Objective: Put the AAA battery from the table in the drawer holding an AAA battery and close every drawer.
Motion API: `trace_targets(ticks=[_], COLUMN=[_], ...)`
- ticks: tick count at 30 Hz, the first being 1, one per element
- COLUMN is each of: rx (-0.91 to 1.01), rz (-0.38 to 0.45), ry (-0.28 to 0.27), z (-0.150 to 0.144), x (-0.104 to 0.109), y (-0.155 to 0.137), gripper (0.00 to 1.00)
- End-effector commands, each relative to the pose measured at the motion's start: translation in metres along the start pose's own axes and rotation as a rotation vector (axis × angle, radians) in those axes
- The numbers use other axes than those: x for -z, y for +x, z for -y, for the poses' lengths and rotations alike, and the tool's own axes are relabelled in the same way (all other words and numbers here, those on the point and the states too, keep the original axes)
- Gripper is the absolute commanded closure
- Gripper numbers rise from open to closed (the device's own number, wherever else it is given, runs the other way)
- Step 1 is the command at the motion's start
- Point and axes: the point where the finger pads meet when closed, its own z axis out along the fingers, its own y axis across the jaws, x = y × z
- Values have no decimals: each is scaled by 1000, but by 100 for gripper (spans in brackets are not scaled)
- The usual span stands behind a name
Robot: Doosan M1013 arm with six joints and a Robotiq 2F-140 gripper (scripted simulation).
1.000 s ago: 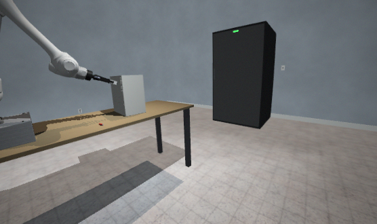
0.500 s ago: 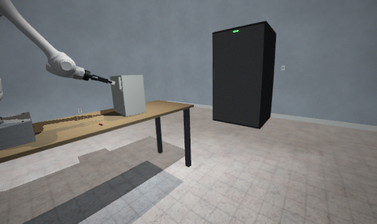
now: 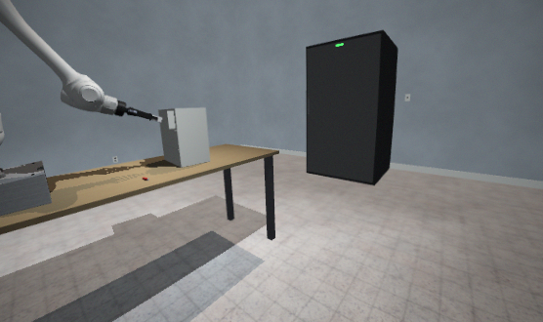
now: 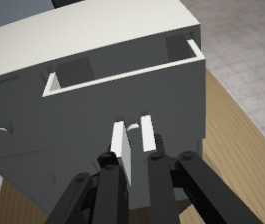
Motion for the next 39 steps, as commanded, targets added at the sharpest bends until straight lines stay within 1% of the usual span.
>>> trace_targets(ticks=[1,21,39], rx=[0,0,0], rz=[0,0,0], ry=[0,0,0], z=[0,0,0], x=[6,24,28], y=[-2,-9,-10], gripper=[92,92,92])
